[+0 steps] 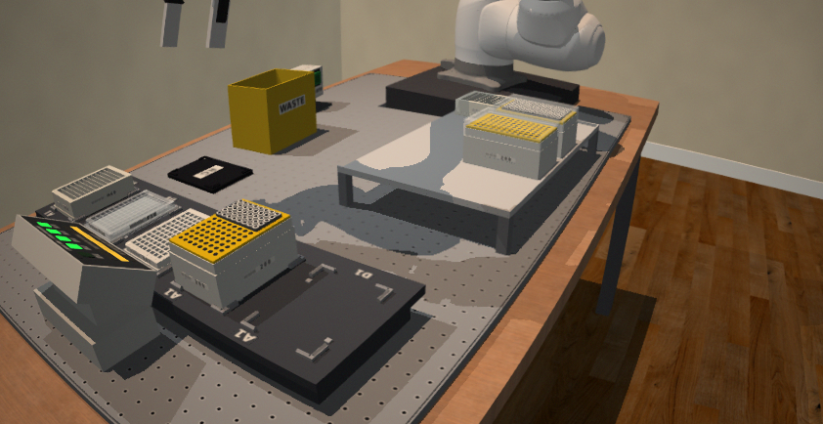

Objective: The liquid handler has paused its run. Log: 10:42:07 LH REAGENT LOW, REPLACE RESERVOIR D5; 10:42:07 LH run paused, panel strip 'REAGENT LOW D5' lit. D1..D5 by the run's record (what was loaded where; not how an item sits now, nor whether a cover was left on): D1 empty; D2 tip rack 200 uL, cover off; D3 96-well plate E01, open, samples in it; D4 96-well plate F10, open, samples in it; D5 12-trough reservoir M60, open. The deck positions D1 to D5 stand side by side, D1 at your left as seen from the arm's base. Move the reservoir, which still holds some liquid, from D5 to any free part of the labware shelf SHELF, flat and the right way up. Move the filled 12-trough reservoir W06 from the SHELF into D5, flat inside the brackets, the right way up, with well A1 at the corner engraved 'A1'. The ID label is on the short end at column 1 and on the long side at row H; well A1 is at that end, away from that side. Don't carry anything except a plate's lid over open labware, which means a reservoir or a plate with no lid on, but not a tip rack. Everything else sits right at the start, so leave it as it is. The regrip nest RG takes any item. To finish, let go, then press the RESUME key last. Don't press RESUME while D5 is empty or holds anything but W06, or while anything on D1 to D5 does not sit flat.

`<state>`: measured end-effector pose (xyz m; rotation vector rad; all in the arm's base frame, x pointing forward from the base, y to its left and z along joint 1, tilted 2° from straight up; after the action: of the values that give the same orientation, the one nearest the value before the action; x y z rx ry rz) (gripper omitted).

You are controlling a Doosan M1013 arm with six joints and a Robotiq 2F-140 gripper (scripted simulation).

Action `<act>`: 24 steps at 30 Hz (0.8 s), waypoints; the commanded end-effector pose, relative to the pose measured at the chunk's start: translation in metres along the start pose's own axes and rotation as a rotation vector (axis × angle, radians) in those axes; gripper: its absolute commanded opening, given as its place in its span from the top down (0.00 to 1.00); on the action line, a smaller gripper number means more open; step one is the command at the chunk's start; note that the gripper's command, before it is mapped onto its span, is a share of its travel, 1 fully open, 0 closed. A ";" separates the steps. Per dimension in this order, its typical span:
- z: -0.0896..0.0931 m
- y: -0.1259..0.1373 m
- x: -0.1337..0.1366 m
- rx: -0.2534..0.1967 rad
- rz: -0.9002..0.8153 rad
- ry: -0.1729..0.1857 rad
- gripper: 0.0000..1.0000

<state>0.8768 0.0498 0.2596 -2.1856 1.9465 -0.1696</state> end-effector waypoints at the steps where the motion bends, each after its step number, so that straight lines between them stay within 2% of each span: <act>1: 0.000 0.008 -0.012 -0.057 -0.011 0.001 0.23; 4: 0.001 0.016 -0.024 -0.116 -0.023 0.002 0.23; 6: 0.001 0.016 -0.024 -0.116 -0.023 0.002 0.23; 12: 0.002 0.033 -0.048 -0.233 -0.046 0.005 0.23; 16: 0.003 0.045 -0.064 -0.237 -0.047 0.005 0.23; 24: 0.005 0.045 -0.059 -0.236 -0.032 0.007 0.23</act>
<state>0.8265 0.1077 0.2469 -2.3630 2.0287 0.0527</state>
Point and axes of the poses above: the point where the finger pads meet when closed, its own z axis out along the fingers, its own x axis across the jaws, y = z × x, the point moved 1 cm from there along -z, back along the fingers, and after that the axes turned 2 degrees about -z, right-handed, at the moved point
